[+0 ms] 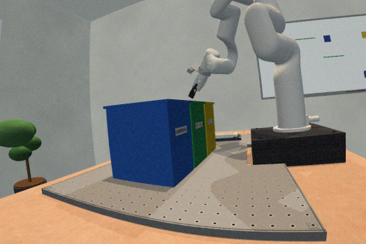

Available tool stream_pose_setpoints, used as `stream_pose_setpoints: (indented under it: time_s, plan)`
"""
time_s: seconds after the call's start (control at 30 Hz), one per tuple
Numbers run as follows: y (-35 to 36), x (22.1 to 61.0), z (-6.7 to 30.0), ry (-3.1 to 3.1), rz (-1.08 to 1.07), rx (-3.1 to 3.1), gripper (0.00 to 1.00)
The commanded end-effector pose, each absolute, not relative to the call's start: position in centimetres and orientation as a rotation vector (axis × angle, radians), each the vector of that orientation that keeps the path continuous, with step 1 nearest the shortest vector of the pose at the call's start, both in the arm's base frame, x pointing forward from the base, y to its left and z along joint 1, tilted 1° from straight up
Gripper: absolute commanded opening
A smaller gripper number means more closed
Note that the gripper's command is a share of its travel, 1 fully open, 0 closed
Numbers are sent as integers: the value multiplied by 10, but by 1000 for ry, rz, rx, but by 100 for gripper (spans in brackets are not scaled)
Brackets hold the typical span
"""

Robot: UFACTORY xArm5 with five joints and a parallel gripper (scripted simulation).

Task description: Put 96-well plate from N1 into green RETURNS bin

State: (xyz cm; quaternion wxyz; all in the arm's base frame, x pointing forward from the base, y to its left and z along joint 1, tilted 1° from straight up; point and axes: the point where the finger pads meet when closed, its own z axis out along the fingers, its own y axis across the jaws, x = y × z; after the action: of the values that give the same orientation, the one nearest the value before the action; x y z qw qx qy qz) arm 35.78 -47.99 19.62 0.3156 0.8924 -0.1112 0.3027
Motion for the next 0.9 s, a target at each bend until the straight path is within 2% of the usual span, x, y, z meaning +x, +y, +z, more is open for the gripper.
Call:
stream_pose_setpoints:
  time_s: [0.0,0.7,0.87]
  plan:
    - [-466,375,197,-287,805,2394,100]
    - [-387,436,196,-253,775,2611,100]
    - [-380,438,196,-249,782,2615,100]
